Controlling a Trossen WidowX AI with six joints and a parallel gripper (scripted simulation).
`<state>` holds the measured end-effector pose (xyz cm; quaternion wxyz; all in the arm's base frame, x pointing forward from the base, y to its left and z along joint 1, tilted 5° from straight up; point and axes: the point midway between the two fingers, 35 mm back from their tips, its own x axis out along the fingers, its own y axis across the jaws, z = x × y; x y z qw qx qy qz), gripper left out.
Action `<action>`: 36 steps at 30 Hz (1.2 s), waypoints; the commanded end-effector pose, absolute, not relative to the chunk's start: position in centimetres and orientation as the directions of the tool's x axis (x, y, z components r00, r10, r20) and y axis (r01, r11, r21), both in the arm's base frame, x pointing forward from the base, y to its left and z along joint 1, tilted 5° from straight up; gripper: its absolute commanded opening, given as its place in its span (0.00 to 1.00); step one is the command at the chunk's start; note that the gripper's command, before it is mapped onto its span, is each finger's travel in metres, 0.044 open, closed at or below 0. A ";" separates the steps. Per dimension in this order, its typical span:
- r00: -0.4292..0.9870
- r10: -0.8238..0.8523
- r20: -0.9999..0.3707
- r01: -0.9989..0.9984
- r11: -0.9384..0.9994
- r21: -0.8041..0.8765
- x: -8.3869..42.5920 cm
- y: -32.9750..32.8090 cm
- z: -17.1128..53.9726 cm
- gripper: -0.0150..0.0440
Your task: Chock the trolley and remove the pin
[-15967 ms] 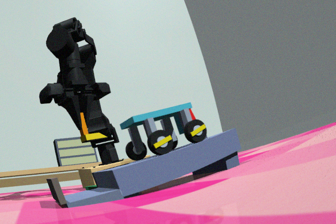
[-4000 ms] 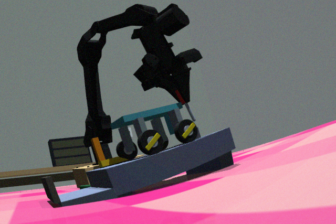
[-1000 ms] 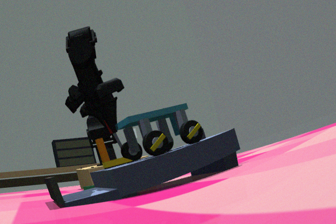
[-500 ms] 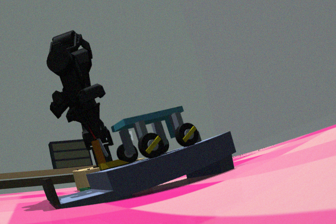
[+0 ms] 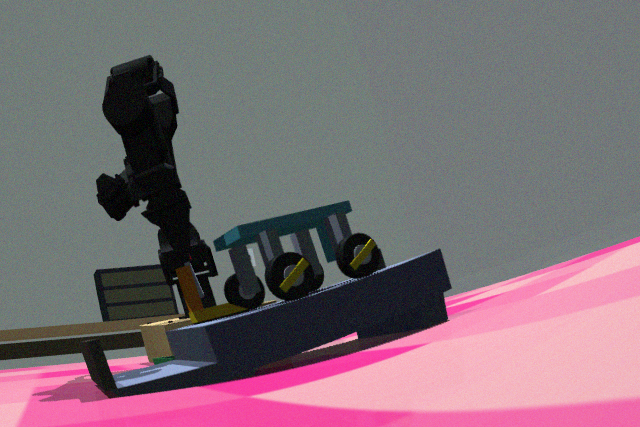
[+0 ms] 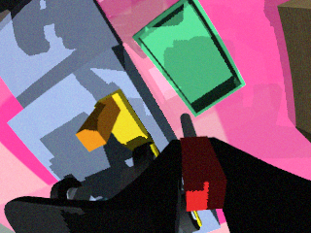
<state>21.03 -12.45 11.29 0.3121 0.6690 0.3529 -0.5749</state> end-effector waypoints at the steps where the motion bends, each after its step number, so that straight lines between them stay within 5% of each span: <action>1: 0.083 0.082 -0.993 0.749 -0.662 0.008 20.9 -12.3 11.2 0.25; 18: 0.054 -0.015 -0.998 0.337 -0.941 0.032 21.0 -12.0 11.2 0.25; 30: 0.041 -0.084 -0.996 -0.008 -0.996 0.084 21.2 -11.8 11.3 0.25; 36: 0.040 -0.088 -0.995 -0.028 -0.996 0.087 21.2 -11.8 11.3 0.25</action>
